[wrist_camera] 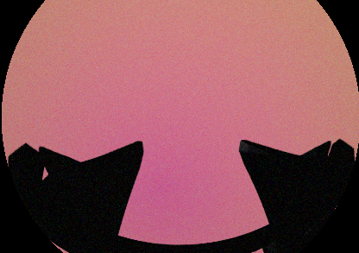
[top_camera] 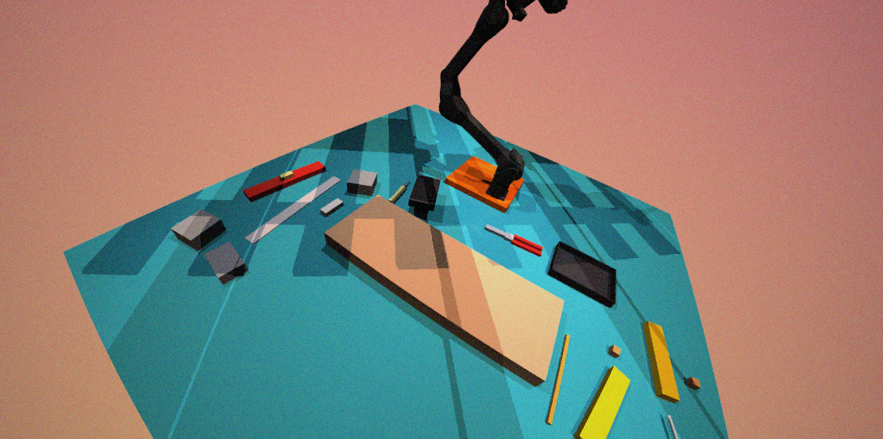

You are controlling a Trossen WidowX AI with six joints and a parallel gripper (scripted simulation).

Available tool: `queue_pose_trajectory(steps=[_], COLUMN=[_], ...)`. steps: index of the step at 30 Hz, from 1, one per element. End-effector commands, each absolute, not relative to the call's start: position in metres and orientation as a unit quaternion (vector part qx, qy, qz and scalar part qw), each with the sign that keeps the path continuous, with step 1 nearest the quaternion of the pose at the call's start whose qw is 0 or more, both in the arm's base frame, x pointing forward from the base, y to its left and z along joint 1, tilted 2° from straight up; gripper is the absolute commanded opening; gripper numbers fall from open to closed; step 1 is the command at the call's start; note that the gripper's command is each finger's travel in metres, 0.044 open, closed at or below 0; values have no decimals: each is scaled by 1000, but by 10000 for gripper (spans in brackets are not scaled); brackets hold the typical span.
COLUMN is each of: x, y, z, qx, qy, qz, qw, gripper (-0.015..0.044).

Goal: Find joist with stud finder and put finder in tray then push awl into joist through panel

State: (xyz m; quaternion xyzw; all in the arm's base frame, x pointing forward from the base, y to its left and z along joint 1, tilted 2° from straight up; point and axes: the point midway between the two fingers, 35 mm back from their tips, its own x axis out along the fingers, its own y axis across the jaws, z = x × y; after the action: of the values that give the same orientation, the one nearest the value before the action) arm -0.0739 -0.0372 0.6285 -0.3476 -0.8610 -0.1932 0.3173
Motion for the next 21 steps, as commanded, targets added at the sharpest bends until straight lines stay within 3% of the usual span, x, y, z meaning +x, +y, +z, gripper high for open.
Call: queue_pose_trajectory(steps=[1,10,21], x=[-74,-49,62], y=[-35,86,192], z=[628,605,530], qx=[-350,-503,-689], qy=[-861,-800,-602], qz=[-189,-3,178], qw=[318,327,363], gripper=[426,440,440])
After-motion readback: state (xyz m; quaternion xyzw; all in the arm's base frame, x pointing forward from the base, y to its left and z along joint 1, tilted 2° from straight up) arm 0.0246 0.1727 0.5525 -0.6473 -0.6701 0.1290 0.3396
